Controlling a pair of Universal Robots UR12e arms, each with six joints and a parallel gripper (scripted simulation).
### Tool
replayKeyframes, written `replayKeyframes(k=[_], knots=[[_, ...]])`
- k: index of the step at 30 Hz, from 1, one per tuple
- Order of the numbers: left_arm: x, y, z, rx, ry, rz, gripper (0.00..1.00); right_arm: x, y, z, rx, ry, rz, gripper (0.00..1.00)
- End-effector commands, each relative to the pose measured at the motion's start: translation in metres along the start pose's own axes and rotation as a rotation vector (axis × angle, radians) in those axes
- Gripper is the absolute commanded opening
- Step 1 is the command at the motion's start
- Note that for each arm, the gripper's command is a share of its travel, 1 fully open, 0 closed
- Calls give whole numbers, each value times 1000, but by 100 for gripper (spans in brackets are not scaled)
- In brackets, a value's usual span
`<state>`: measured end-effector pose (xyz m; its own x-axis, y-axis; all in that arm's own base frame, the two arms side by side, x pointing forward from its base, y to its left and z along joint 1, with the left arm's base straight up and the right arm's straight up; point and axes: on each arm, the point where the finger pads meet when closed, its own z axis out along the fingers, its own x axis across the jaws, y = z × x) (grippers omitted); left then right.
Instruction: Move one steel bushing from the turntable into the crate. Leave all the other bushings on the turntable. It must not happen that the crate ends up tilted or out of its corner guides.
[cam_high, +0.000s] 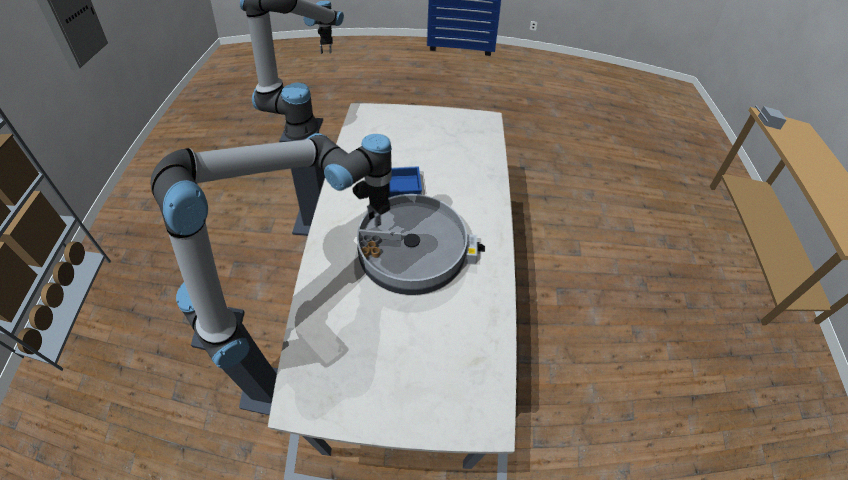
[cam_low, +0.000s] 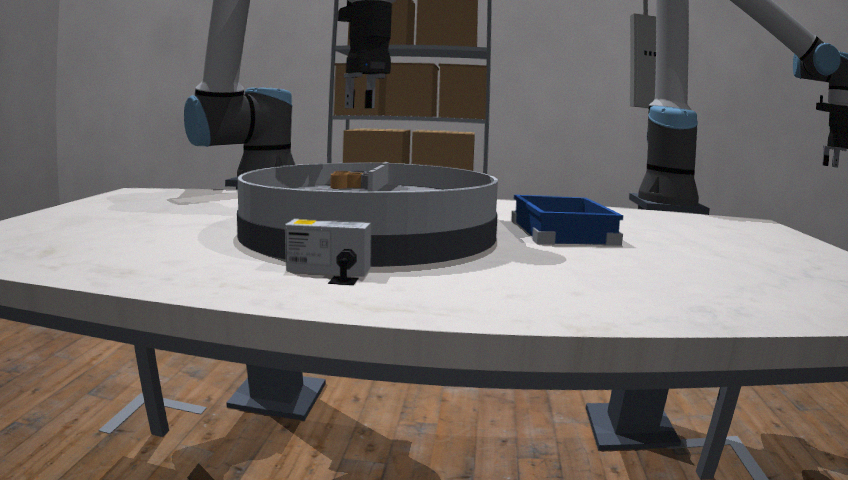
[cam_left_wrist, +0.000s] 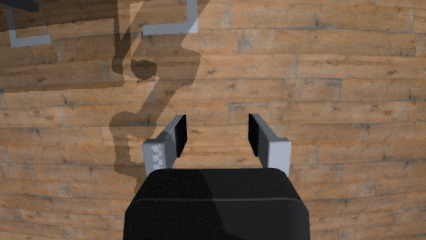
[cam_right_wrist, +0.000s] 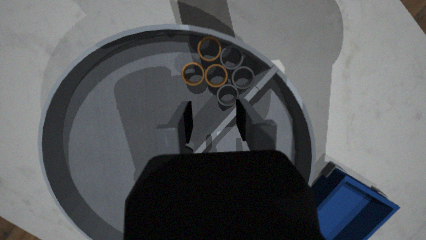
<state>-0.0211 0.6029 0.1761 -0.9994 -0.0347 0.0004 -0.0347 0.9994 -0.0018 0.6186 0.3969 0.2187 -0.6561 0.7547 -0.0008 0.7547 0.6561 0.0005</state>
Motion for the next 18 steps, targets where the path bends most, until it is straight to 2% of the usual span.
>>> replayKeyframes(k=[1, 18], knots=[[0, 1, -1, -2, 0, 0, 100, -1, 0, 1, -2, 0, 34, 76], [0, 1, -1, -2, 0, 0, 100, -7, -4, 17, -1, 0, 259, 76]])
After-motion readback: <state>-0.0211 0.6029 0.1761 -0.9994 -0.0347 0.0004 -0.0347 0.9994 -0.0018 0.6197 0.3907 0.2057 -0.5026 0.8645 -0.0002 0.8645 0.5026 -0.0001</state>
